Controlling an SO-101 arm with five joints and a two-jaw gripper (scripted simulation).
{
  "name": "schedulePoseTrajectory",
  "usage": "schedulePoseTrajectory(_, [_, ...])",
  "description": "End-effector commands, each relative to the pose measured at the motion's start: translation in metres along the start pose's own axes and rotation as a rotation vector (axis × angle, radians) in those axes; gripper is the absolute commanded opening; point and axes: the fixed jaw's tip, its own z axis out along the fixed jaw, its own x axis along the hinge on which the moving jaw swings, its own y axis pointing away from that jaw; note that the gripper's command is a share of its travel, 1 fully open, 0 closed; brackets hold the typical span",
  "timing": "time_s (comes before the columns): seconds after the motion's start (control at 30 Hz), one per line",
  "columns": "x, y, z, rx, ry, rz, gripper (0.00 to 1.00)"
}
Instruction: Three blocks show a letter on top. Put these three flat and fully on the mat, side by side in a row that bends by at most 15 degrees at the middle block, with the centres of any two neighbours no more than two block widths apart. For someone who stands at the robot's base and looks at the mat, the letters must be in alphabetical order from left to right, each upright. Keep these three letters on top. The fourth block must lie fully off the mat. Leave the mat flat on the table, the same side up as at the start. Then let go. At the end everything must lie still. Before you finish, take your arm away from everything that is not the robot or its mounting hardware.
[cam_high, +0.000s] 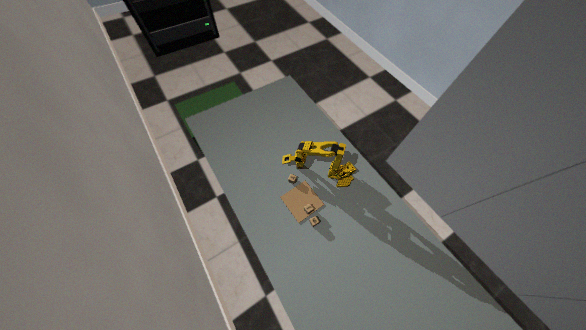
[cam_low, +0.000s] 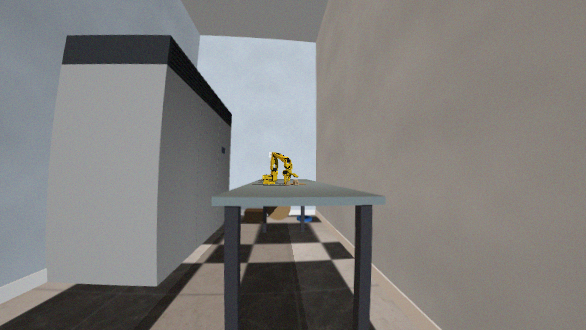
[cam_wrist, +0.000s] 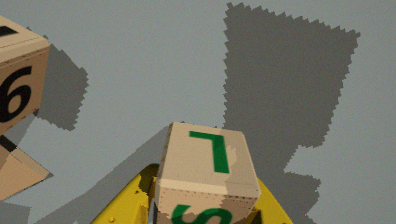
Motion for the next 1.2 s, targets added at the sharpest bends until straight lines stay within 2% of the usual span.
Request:
schedulePoseTrajectory(0.0, [-0.017,-0.006,-0.016,0.029,-0.108,0.002,0.0])
schedulePoseTrajectory(0.3, [-0.017,-0.006,-0.02,0.028,-0.108,0.002,0.0])
schedulePoseTrajectory(0.9, [-0.013,-0.004,-0.062,0.028,-0.108,0.002,0.0])
schedulePoseTrajectory(1.17, [-0.012,-0.004,-0.066,0.028,-0.108,0.002,0.0])
